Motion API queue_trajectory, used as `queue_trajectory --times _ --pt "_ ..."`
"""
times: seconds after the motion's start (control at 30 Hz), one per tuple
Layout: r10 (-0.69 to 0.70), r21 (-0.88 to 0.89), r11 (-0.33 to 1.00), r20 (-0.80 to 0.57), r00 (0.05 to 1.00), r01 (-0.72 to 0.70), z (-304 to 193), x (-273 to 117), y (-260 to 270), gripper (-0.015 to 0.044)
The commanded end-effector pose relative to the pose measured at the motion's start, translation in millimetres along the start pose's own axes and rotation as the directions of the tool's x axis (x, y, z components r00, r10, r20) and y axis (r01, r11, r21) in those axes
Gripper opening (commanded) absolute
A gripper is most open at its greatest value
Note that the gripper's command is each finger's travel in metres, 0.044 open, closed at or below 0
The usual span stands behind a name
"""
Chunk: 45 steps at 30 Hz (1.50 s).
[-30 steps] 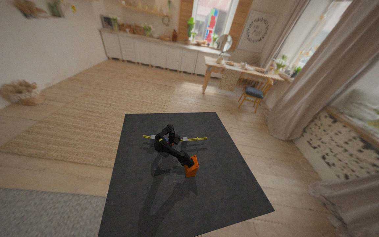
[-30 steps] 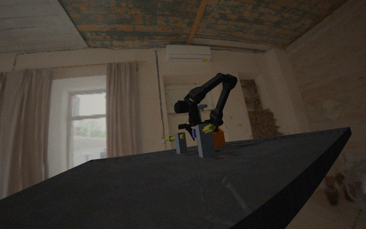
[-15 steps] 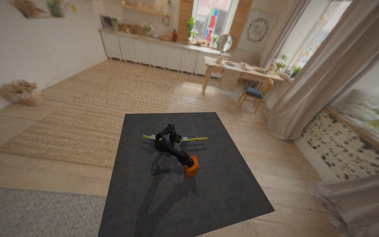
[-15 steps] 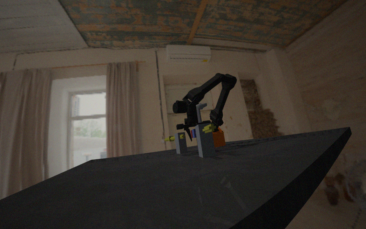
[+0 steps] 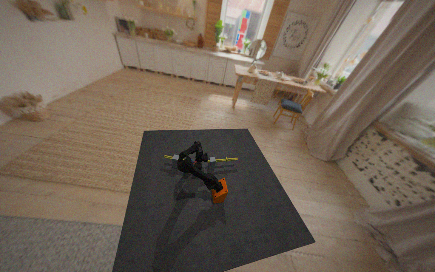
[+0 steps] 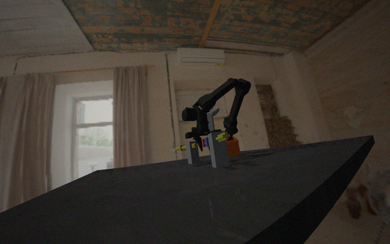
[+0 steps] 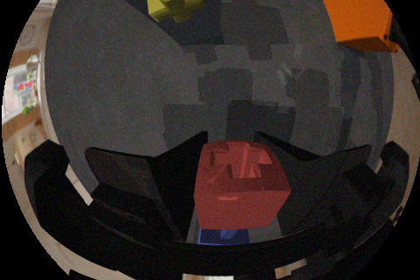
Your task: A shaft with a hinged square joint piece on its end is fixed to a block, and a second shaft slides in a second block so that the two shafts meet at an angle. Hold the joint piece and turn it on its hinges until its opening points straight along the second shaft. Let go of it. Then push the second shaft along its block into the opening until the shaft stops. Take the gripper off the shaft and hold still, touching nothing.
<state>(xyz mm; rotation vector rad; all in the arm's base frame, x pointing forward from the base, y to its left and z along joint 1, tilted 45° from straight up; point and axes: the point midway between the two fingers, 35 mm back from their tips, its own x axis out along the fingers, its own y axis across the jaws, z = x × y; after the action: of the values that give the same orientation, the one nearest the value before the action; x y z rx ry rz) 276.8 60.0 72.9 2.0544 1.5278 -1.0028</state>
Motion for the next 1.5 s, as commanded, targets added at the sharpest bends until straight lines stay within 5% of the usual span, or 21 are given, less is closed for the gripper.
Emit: queue_trajectory --times 0.0,0.3,1.37,1.47 --pt "0.002 -0.072 0.997 -0.012 1.000 -0.002 -0.3 0.5 3.5 0.0000" --pt "0.001 -0.217 0.976 -0.035 0.999 -0.009 -1.3 1.7 10.5 0.0000" --pt "-0.001 -0.216 0.976 -0.035 0.999 -0.007 -1.3 1.7 10.3 0.0000" --pt "-0.001 -0.216 0.976 -0.035 0.999 -0.007 -1.3 1.7 10.3 0.0079"
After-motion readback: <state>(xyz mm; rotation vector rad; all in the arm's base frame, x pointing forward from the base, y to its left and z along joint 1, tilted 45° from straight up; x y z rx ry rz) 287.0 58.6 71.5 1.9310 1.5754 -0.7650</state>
